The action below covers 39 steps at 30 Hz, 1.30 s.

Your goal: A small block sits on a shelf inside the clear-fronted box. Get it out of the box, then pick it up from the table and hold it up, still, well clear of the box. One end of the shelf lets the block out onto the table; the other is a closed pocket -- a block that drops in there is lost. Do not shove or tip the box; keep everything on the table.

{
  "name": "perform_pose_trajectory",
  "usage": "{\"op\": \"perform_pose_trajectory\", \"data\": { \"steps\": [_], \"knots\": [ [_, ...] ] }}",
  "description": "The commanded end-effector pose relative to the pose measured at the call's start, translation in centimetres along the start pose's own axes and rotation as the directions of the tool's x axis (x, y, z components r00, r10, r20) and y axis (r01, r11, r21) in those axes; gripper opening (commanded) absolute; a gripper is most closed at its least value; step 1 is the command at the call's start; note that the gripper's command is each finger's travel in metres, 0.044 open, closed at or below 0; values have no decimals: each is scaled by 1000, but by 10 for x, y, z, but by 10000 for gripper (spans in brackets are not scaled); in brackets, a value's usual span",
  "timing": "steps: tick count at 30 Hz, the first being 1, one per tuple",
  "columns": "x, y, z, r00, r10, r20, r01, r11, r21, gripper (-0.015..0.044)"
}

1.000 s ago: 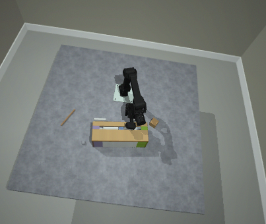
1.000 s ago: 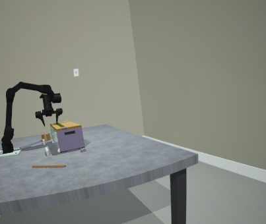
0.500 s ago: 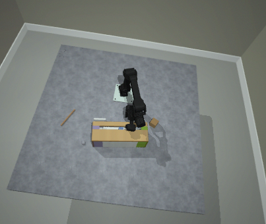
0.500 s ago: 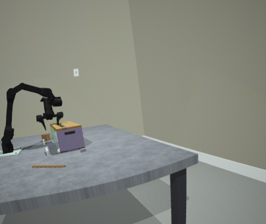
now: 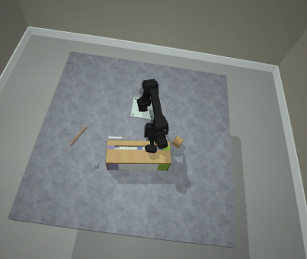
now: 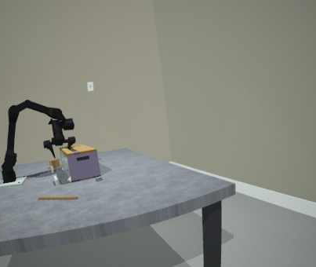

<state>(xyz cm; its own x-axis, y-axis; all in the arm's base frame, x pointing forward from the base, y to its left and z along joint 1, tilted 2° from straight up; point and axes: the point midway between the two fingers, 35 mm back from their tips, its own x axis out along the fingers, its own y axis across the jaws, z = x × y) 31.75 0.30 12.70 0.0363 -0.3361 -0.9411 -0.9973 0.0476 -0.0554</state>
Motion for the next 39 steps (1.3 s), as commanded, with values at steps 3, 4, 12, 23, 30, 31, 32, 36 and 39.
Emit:
{"op": "perform_pose_trajectory", "data": {
  "steps": [3,4,12,23,30,31,32,36,39],
  "knots": [
    [2,0,-7,1000,0,-1,0,1000,0,400],
    [3,0,-9,1000,0,-1,0,1000,0,400],
    [10,0,-30,1000,0,-3,0,1000,0,400],
    [19,0,-55,1000,0,-6,0,1000,0,400],
    [25,0,-72,1000,0,-7,0,1000,-1,400],
    [26,0,-74,1000,0,-8,0,1000,-1,400],
    [26,0,-76,1000,0,-8,0,1000,-1,400],
    [26,0,-75,1000,0,-8,0,1000,-1,400],
    [23,-2,-68,1000,0,-7,0,1000,0,400]
  ]
}}
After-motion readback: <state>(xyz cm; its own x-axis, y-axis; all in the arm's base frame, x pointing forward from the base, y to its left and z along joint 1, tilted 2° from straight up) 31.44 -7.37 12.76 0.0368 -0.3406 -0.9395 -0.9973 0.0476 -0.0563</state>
